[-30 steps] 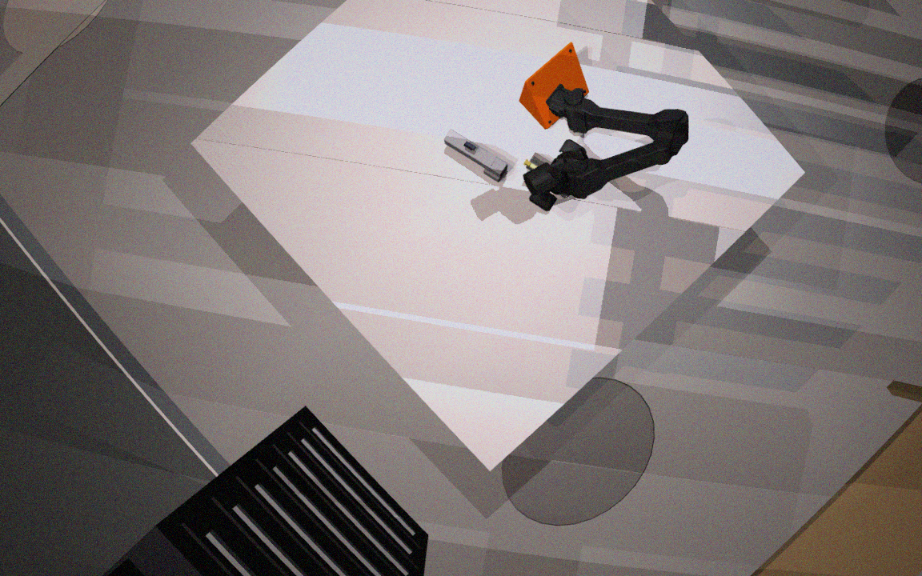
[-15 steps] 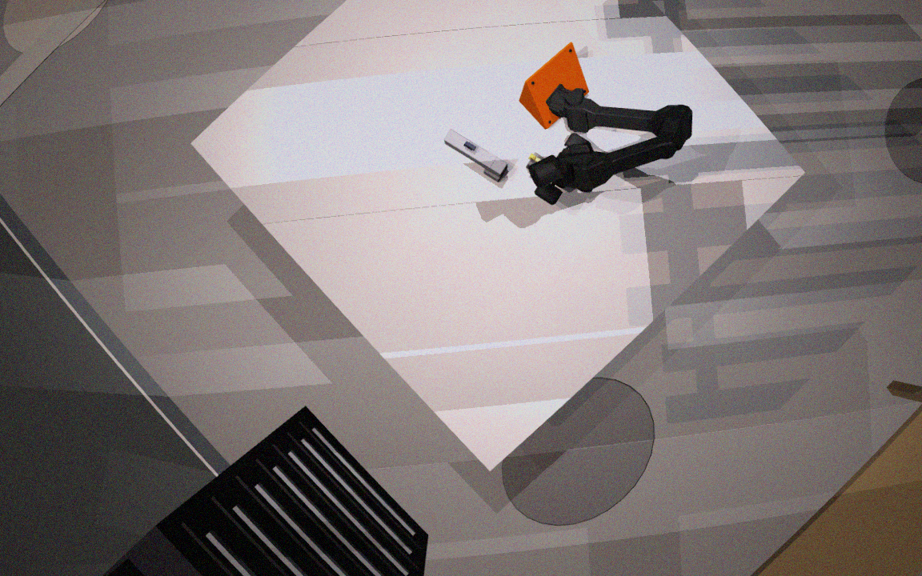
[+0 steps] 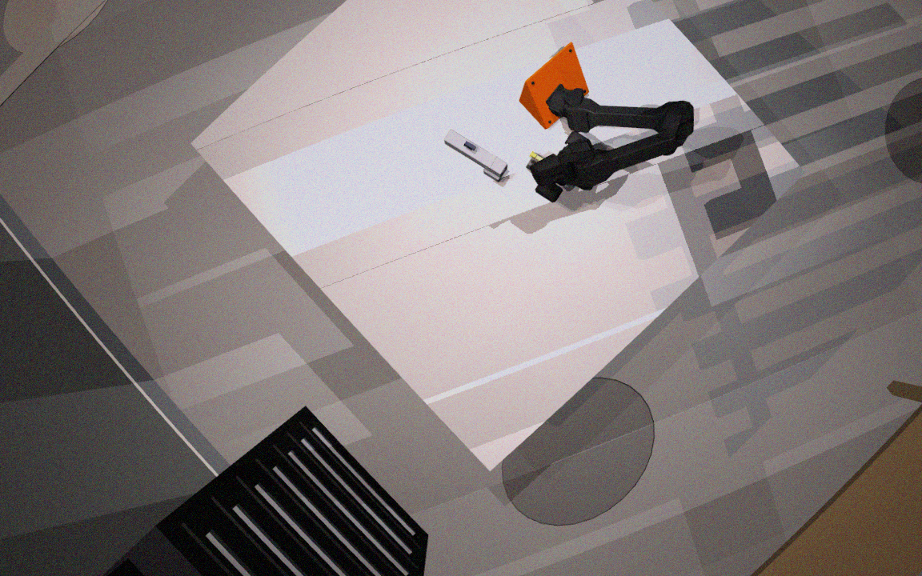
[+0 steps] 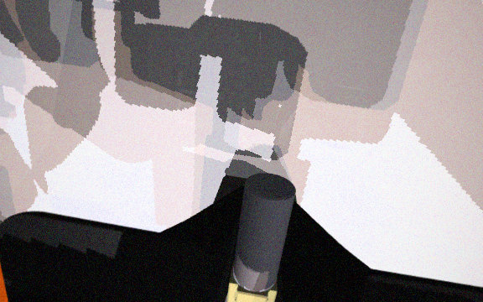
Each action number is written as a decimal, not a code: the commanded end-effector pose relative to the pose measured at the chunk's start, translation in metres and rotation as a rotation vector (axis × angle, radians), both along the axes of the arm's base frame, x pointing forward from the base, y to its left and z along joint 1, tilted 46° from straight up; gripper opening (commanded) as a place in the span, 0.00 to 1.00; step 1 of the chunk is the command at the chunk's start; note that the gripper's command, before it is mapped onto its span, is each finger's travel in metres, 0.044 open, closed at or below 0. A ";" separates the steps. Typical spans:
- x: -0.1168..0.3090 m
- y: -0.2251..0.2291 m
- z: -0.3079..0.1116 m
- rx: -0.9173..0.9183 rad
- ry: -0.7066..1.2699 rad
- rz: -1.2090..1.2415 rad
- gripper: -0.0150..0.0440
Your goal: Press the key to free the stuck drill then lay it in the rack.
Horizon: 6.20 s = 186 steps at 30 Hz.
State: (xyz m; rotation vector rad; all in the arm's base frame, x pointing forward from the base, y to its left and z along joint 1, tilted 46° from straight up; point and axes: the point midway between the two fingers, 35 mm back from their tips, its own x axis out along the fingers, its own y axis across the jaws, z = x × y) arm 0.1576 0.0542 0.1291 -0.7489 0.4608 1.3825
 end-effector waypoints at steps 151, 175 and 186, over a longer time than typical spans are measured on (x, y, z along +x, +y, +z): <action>0.005 0.031 -0.031 0.004 -0.002 -0.002 0.25; 0.005 0.031 -0.031 0.004 -0.002 -0.002 0.25; 0.005 0.031 -0.031 0.004 -0.002 -0.002 0.25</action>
